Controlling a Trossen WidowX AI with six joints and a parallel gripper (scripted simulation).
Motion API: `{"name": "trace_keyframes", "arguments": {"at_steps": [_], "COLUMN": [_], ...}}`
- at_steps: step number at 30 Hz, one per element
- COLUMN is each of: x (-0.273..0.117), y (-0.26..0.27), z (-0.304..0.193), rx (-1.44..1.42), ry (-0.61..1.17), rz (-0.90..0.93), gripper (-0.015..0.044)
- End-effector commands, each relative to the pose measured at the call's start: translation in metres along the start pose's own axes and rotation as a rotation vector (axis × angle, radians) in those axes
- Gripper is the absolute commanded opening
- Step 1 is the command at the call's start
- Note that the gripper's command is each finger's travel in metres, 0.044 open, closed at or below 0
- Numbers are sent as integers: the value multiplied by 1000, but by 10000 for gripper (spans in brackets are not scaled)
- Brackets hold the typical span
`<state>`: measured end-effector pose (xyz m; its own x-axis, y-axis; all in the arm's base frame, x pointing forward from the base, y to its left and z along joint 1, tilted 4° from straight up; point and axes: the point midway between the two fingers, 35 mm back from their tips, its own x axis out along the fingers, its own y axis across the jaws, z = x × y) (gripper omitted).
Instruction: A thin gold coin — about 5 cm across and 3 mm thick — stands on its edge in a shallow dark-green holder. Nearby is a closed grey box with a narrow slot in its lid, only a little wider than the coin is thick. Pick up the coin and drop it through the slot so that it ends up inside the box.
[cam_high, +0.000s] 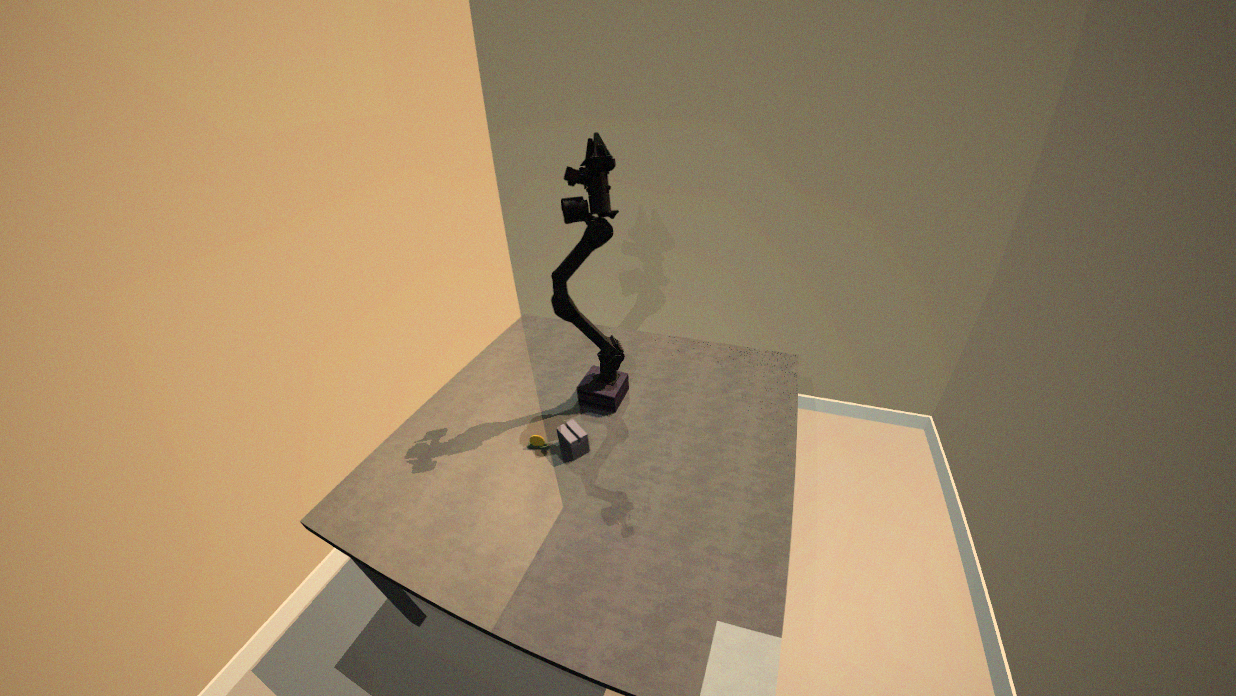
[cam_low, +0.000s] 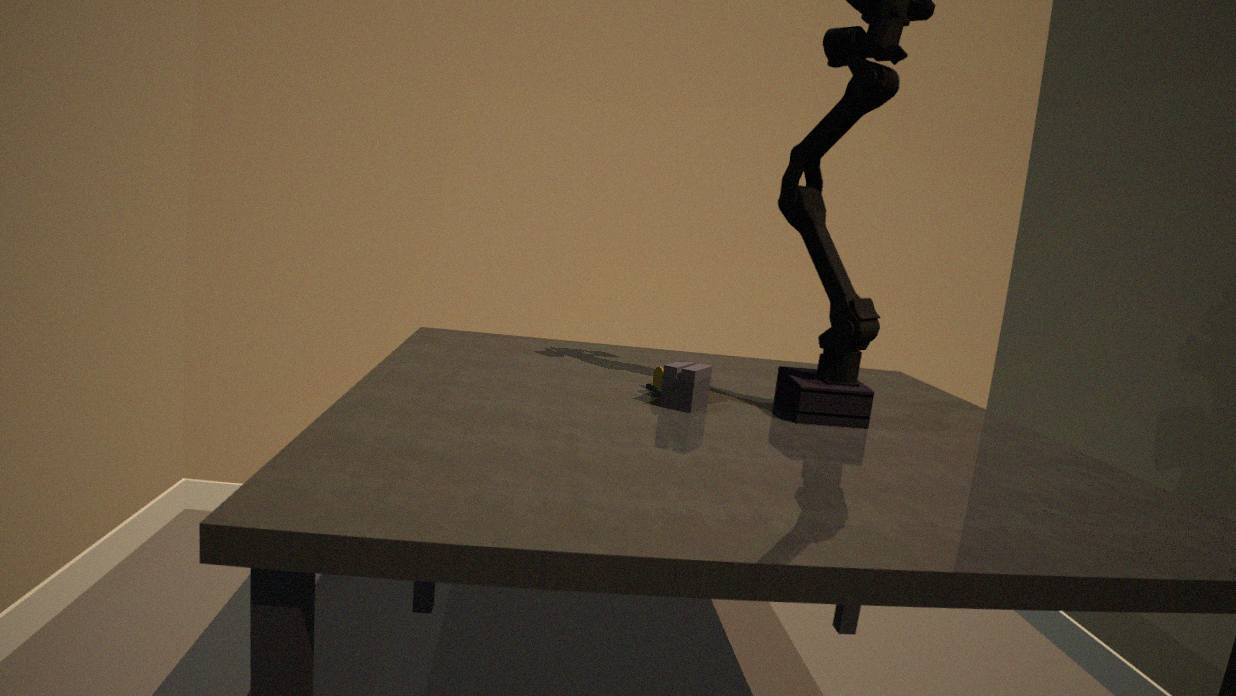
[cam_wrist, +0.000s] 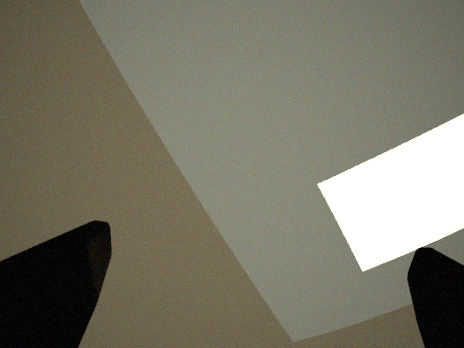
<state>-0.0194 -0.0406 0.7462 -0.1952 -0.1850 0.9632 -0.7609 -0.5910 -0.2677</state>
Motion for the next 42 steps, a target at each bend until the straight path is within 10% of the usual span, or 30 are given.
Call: {"name": "trace_keyframes", "arguments": {"at_steps": [1, 9, 22, 42], "x": [0, -9, -84, -235], "y": [0, -10, -100, -265], "z": [-1, -72, -198, -196], "rx": [-4, -263, -827, -1342], "ry": [3, 220, 762, 1419], "rz": [0, -17, -52, -195], "gripper": [374, 164, 161, 161]}}
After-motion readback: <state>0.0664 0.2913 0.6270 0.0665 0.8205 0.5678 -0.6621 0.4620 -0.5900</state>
